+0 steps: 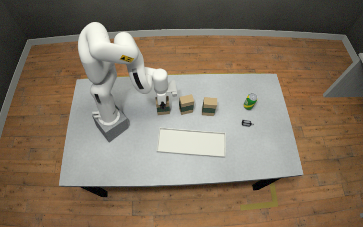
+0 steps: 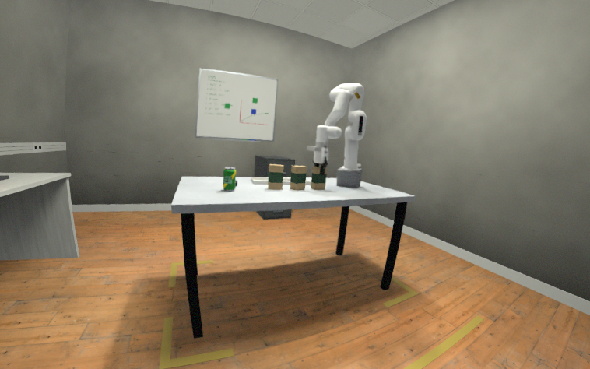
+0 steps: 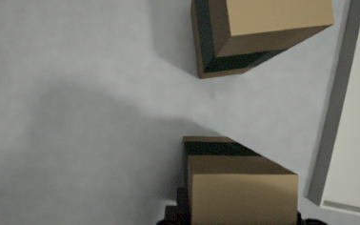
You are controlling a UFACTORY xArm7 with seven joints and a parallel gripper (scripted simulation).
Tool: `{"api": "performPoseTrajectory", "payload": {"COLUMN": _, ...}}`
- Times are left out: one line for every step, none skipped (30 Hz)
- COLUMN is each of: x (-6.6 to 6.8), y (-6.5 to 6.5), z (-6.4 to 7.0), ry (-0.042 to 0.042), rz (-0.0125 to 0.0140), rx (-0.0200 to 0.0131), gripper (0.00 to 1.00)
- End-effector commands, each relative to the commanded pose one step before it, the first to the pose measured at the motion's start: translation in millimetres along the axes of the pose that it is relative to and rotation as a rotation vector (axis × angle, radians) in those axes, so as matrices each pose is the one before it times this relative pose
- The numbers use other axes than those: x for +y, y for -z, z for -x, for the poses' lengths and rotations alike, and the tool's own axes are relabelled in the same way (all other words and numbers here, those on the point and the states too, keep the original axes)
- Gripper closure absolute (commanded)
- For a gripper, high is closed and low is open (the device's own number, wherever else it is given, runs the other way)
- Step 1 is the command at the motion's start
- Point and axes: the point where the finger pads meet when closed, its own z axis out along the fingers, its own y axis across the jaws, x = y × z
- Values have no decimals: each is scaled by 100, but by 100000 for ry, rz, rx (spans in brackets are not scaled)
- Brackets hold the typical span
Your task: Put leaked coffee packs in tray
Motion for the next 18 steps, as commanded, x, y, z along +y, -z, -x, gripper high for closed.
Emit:
{"api": "performPoseTrajectory", "payload": {"x": -19, "y": 60, "z": -115, "ry": 17, "rz": -18, "rx": 268, "gripper": 74}}
{"api": "performPoseTrajectory", "payload": {"x": 0, "y": 0, "z": 0, "ry": 0, "rz": 0, "rx": 0, "gripper": 74}}
{"api": "performPoseTrajectory", "payload": {"x": 0, "y": 0, "z": 0, "ry": 0, "rz": 0, "rx": 0, "gripper": 74}}
{"api": "performPoseTrajectory", "payload": {"x": 0, "y": 0, "z": 0, "ry": 0, "rz": 0, "rx": 0, "gripper": 74}}
{"api": "performPoseTrajectory", "payload": {"x": 0, "y": 0, "z": 0, "ry": 0, "rz": 0, "rx": 0, "gripper": 74}}
{"api": "performPoseTrajectory", "payload": {"x": 0, "y": 0, "z": 0, "ry": 0, "rz": 0, "rx": 0, "gripper": 74}}
{"api": "performPoseTrajectory", "payload": {"x": 0, "y": 0, "z": 0, "ry": 0, "rz": 0, "rx": 0, "gripper": 74}}
{"api": "performPoseTrajectory", "payload": {"x": 0, "y": 0, "z": 0, "ry": 0, "rz": 0, "rx": 0, "gripper": 74}}
{"api": "performPoseTrajectory", "payload": {"x": 0, "y": 0, "z": 0, "ry": 0, "rz": 0, "rx": 0, "gripper": 74}}
{"api": "performPoseTrajectory", "payload": {"x": 0, "y": 0, "z": 0, "ry": 0, "rz": 0, "rx": 0, "gripper": 74}}
{"api": "performPoseTrajectory", "payload": {"x": 0, "y": 0, "z": 0, "ry": 0, "rz": 0, "rx": 0, "gripper": 74}}
{"api": "performPoseTrajectory", "payload": {"x": 0, "y": 0, "z": 0, "ry": 0, "rz": 0, "rx": 0, "gripper": 74}}
{"api": "performPoseTrajectory", "payload": {"x": 0, "y": 0, "z": 0, "ry": 0, "rz": 0, "rx": 0, "gripper": 74}}
{"api": "performPoseTrajectory", "payload": {"x": 0, "y": 0, "z": 0, "ry": 0, "rz": 0, "rx": 0, "gripper": 14}}
{"api": "performPoseTrajectory", "payload": {"x": 0, "y": 0, "z": 0, "ry": 0, "rz": 0, "rx": 0, "gripper": 14}}
{"api": "performPoseTrajectory", "payload": {"x": 0, "y": 0, "z": 0, "ry": 0, "rz": 0, "rx": 0, "gripper": 14}}
{"api": "performPoseTrajectory", "payload": {"x": 0, "y": 0, "z": 0, "ry": 0, "rz": 0, "rx": 0, "gripper": 14}}
{"api": "performPoseTrajectory", "payload": {"x": 0, "y": 0, "z": 0, "ry": 0, "rz": 0, "rx": 0, "gripper": 14}}
